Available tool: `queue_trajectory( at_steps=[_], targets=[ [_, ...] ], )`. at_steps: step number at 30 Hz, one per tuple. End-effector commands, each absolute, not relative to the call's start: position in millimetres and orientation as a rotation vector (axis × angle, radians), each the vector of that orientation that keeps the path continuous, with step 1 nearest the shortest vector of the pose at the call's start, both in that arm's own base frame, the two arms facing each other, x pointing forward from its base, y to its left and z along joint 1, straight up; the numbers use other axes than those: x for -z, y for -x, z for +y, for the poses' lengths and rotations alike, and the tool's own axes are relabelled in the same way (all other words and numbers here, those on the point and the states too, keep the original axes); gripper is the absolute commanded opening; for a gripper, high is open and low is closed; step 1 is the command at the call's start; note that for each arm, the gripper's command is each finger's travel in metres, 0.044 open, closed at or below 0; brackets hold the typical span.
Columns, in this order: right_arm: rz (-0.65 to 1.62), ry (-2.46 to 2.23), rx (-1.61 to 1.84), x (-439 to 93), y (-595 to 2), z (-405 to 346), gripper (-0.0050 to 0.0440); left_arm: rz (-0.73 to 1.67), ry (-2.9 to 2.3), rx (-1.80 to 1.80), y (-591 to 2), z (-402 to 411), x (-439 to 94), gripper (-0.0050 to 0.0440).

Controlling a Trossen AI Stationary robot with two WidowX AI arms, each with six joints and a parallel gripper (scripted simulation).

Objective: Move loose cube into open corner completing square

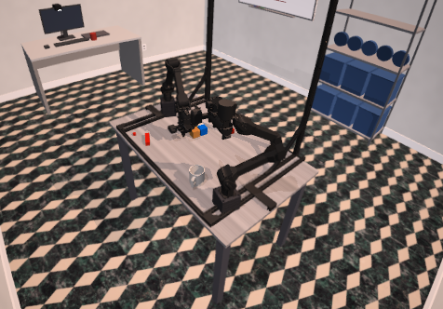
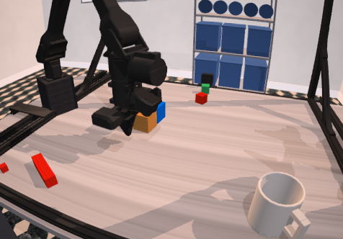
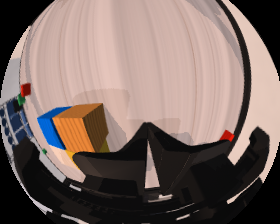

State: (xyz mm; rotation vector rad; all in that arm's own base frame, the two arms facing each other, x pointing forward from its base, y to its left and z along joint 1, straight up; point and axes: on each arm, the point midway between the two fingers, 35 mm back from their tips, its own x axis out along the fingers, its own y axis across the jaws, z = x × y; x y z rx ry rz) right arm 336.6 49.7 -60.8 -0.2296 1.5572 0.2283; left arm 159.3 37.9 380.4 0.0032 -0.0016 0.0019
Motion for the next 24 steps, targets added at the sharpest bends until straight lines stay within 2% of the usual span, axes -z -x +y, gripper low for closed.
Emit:
queue_trajectory(
  at_steps=[1,24],
  targets=[
    [1.559,0.227,-0.227,61.6,-335.9,50.6,0.0000,-0.001,0.001,0.000,-159.2,37.7,-380.2,0.0400],
    [1.559,0.227,-0.227,61.6,-333.9,57.4,0.0000,-0.001,0.001,0.000,-159.2,37.7,-380.2,0.0400]
  ],
)
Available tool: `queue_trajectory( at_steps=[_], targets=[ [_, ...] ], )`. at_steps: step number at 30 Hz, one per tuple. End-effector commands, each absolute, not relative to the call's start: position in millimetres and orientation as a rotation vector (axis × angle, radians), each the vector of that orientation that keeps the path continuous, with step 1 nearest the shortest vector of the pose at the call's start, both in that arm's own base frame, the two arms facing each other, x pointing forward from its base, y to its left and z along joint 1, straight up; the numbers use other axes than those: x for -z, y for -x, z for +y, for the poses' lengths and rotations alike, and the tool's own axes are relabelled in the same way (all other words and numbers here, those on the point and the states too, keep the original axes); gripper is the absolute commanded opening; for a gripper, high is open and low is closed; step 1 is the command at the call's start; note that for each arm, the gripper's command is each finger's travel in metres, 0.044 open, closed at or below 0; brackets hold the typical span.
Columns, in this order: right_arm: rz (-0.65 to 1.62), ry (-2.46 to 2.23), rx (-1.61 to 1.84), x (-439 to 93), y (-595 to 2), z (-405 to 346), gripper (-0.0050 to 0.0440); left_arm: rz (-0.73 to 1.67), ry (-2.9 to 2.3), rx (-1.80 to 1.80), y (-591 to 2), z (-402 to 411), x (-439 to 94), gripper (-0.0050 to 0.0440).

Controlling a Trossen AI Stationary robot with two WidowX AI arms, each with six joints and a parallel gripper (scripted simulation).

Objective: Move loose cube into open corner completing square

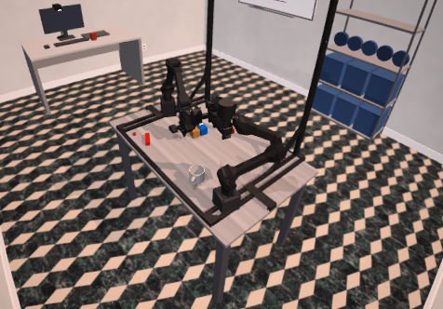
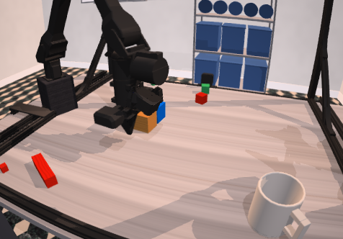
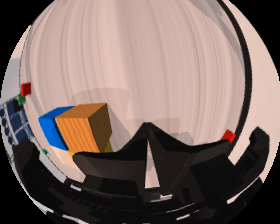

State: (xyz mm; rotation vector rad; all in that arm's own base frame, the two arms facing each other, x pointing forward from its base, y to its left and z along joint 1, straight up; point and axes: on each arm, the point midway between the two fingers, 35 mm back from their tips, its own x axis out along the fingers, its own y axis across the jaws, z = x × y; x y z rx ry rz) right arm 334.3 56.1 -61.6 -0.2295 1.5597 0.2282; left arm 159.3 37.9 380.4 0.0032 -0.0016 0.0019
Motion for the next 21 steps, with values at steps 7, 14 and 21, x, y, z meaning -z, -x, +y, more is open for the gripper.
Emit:
queue_trajectory(
  at_steps=[7,14,21],
  targets=[
    [1.559,0.227,-0.227,61.6,-333.3,59.5,0.0000,-0.001,0.001,0.000,-159.2,37.7,-380.2,0.0400],
    [1.559,0.227,-0.227,61.6,-332.7,61.3,0.0000,-0.001,0.001,0.000,-159.2,37.7,-380.2,0.0400],
    [1.559,0.227,-0.227,61.6,-332.1,63.5,0.0000,-0.001,0.001,0.000,-159.2,37.7,-380.2,0.0400]
  ],
)
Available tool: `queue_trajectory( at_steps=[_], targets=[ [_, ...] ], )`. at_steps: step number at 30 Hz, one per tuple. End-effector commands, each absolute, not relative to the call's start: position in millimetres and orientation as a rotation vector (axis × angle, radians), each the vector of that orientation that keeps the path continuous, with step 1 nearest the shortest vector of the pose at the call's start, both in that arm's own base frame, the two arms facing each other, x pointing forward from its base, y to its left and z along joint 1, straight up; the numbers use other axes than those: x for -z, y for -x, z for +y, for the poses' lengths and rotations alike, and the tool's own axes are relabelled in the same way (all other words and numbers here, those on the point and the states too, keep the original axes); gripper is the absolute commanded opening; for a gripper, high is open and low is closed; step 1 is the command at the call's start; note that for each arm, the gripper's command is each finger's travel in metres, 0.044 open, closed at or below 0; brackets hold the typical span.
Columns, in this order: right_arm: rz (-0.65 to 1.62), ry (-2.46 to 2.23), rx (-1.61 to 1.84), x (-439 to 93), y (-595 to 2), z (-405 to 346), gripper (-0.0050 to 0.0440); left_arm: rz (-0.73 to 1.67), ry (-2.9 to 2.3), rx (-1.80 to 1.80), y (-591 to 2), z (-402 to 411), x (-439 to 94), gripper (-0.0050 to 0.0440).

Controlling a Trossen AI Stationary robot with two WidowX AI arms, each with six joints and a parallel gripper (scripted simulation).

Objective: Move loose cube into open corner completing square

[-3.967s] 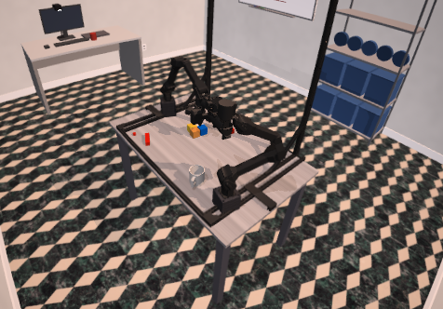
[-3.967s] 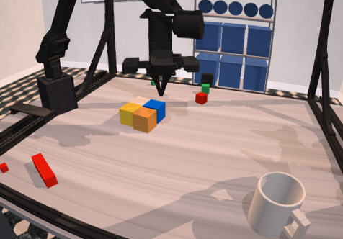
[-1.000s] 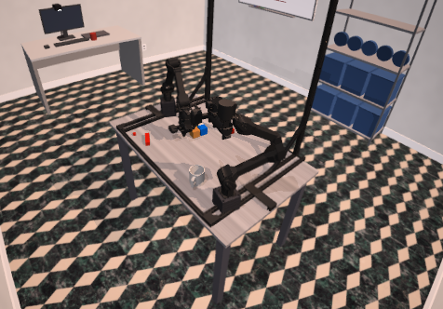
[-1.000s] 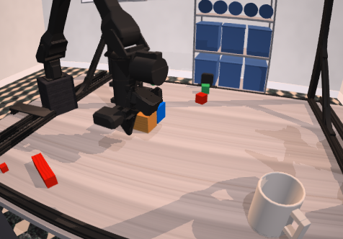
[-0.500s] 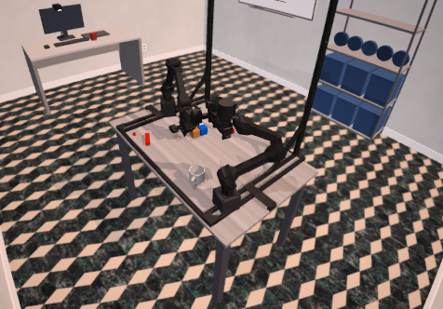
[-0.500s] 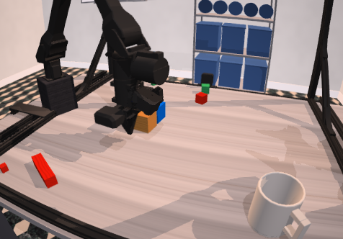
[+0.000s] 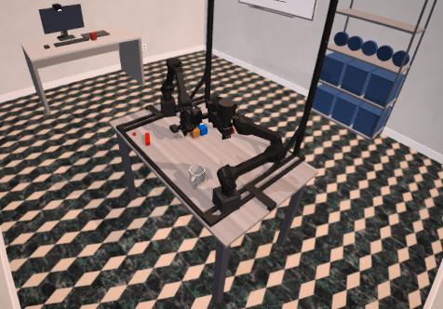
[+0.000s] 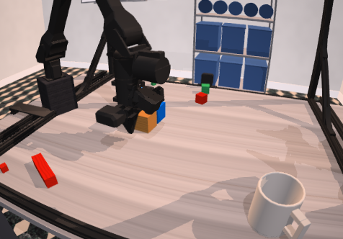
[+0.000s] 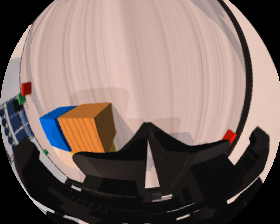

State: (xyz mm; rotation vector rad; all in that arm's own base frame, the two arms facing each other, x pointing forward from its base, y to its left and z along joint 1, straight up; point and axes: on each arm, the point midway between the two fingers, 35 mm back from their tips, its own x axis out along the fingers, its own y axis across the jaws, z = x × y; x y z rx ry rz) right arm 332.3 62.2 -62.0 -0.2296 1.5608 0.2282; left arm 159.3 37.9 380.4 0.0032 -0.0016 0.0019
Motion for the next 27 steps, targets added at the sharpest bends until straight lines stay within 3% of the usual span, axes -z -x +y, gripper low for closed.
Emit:
queue_trajectory(
  at_steps=[1,27],
  targets=[
    [1.559,0.227,-0.227,61.6,-332.0,63.8,0.0000,-0.001,0.001,0.000,-159.2,37.7,-380.2,0.0400],
    [1.559,0.227,-0.227,61.6,-329.8,71.0,0.0000,-0.001,0.001,0.000,-159.2,37.7,-380.2,0.0400]
  ],
)
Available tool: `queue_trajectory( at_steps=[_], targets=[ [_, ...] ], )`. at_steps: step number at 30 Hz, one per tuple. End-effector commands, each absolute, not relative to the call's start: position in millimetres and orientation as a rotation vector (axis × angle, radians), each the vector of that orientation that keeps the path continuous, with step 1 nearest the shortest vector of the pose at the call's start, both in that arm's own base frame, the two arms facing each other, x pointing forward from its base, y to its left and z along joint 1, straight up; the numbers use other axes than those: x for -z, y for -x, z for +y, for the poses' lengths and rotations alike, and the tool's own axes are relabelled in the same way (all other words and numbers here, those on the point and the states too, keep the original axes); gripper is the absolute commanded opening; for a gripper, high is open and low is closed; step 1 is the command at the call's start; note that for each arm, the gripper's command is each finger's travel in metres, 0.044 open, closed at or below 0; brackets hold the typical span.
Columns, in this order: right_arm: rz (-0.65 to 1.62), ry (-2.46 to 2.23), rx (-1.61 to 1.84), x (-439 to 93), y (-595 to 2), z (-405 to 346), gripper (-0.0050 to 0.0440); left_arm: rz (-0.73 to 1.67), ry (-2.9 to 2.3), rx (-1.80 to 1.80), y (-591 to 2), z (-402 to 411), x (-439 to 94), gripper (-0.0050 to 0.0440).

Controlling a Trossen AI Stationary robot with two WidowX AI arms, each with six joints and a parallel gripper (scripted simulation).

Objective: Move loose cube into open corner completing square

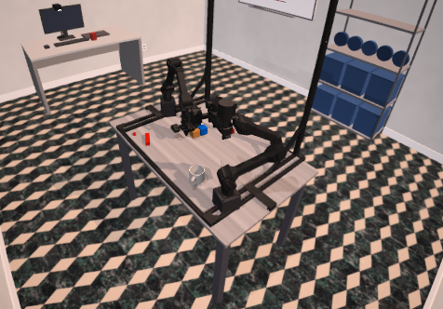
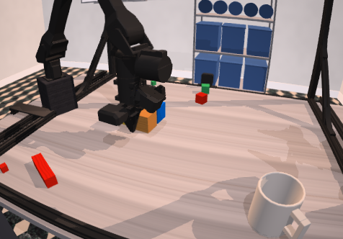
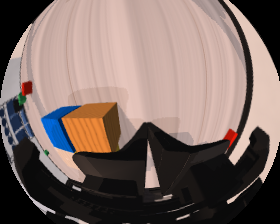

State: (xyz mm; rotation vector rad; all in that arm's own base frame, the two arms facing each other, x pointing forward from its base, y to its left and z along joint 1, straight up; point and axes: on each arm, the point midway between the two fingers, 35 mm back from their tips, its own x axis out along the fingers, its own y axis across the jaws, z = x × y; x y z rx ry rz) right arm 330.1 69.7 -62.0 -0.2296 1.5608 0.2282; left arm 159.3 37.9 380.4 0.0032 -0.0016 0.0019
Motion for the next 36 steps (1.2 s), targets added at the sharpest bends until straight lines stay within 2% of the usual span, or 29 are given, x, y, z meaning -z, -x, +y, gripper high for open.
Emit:
queue_trajectory(
  at_steps=[1,36],
  targets=[
    [1.559,0.227,-0.227,61.6,-329.7,71.4,0.0000,-0.001,0.001,0.000,-159.2,37.7,-380.2,0.0400],
    [1.559,0.227,-0.227,61.6,-326.8,81.3,0.0000,-0.001,0.001,0.000,-159.2,37.7,-380.2,0.0400]
  ],
)
